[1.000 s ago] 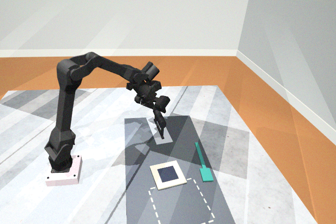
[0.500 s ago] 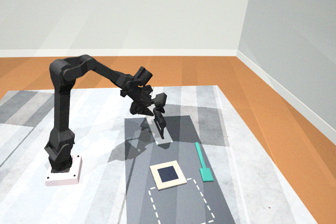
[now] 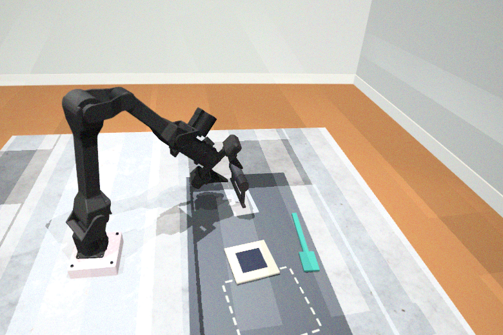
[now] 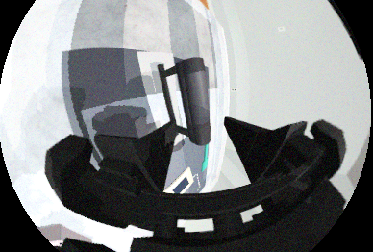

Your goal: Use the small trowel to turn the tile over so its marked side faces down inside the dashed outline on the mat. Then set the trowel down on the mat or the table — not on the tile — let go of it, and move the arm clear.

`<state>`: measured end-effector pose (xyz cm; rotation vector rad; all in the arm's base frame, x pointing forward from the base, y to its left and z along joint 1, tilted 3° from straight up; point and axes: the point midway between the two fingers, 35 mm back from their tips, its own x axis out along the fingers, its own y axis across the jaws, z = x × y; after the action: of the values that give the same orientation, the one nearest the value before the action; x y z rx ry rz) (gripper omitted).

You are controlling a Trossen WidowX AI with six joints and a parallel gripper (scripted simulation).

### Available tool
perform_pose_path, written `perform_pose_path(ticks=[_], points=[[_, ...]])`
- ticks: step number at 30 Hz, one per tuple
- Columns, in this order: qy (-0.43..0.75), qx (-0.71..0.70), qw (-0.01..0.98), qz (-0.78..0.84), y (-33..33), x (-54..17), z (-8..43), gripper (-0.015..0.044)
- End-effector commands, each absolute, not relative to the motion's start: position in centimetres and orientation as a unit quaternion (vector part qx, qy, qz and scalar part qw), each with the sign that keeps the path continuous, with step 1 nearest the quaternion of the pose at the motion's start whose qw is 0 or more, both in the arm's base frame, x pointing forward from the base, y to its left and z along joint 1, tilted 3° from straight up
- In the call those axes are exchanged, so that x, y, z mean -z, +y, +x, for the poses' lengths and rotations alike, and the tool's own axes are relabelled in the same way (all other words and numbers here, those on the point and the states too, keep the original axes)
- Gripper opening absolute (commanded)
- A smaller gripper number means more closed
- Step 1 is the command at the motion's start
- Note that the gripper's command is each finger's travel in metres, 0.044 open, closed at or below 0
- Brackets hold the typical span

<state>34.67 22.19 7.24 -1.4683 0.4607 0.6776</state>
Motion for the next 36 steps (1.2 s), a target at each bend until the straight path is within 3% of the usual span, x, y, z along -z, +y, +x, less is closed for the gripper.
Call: perform_pose_path(ticks=[1, 36], points=[[0.179, -0.298, 0.635, -0.69, 21.7, -7.2, 34.3, 0.03], [0.18, -0.299, 0.633, -0.691, 22.3, -4.4, 37.8, 0.03]])
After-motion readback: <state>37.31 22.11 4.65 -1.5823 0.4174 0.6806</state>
